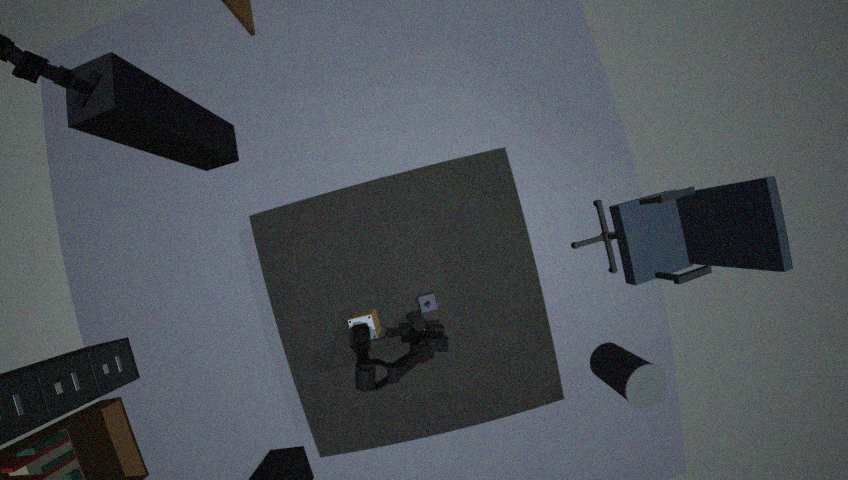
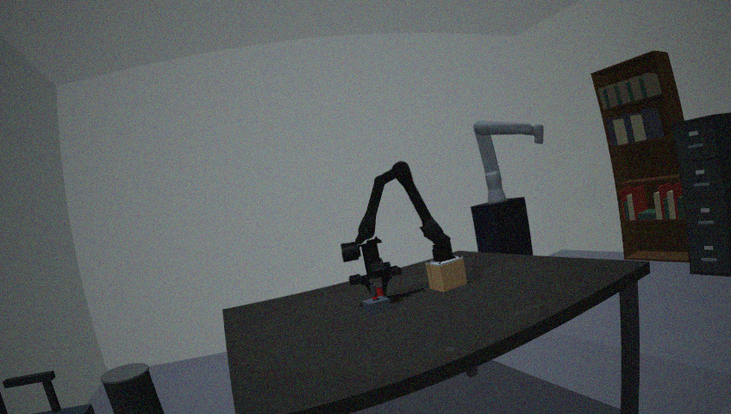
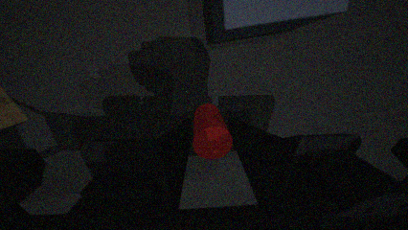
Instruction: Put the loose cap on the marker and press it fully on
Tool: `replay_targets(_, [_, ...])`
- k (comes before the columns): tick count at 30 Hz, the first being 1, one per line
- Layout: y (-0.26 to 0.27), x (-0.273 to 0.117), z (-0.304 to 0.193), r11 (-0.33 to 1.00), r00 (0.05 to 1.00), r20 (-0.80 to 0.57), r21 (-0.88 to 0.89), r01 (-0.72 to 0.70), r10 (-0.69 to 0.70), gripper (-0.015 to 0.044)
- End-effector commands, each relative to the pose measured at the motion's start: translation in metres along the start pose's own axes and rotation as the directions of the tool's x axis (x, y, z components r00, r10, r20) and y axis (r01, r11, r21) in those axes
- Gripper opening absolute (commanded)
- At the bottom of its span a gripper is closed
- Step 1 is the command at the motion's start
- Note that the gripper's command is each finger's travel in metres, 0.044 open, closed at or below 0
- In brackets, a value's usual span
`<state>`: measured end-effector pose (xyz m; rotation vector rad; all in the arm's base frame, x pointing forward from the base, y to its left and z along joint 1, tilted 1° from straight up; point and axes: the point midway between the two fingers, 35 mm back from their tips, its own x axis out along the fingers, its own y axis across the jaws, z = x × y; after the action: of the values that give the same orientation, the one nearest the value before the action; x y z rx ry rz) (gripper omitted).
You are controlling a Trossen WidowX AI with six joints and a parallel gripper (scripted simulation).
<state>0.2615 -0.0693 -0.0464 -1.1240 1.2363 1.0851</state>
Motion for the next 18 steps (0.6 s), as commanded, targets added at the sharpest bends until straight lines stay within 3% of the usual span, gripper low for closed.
replay_targets(1, [0.002, 0.002, -0.001, 1.000, 1.000, -0.004, -0.003, -0.006, 0.005, 0.0146])
replay_targets(9, [0.001, 0.002, -0.001, 1.000, 1.000, -0.004, -0.003, -0.005, 0.005, 0.0093])
replay_targets(13, [0.001, -0.004, -0.001, 1.000, 1.000, -0.004, -0.003, -0.005, 0.005, 0.0000])
replay_targets(18, [-0.001, -0.017, -0.001, 1.000, 1.000, -0.004, -0.003, -0.005, 0.005, 0.0000])
